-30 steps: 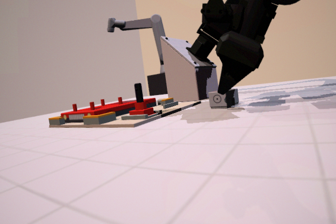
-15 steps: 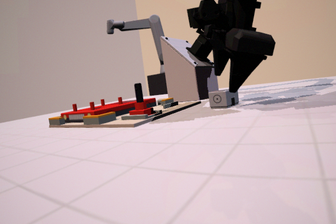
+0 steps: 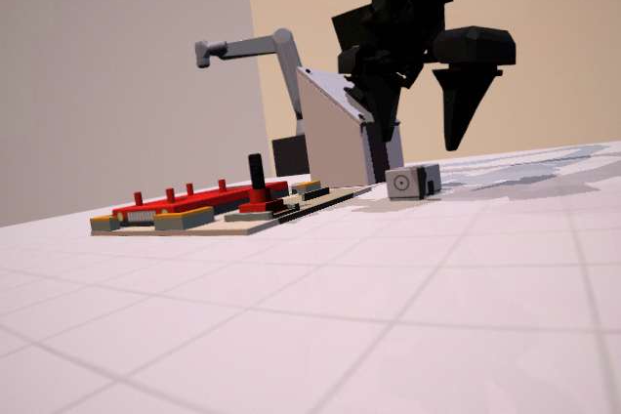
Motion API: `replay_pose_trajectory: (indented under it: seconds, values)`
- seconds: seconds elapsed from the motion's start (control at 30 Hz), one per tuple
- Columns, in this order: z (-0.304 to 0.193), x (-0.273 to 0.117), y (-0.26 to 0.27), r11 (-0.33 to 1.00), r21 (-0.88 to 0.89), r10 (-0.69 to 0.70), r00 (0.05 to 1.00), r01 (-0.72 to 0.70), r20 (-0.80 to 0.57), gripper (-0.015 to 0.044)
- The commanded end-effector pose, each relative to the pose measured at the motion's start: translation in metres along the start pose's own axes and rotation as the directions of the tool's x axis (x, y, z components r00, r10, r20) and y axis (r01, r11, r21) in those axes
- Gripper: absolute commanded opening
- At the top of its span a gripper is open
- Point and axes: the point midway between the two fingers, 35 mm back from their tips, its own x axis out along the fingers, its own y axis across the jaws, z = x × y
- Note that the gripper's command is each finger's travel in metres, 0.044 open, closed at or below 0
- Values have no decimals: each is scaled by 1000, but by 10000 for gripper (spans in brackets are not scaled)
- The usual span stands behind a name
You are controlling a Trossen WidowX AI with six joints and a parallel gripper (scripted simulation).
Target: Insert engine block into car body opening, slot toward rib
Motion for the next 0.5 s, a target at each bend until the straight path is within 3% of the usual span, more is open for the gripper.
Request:
replay_pose_trajectory:
  seconds: [0.0, 0.23, 0.47]
  values:
    - [-1, -4, 0, 992, -109, 59, 998, -59, -3, 440]
    - [-1, -10, -3, 937, -313, 161, 987, -157, -11, 440]
    - [-1, -10, -6, 928, -333, 171, 985, -165, -12, 440]
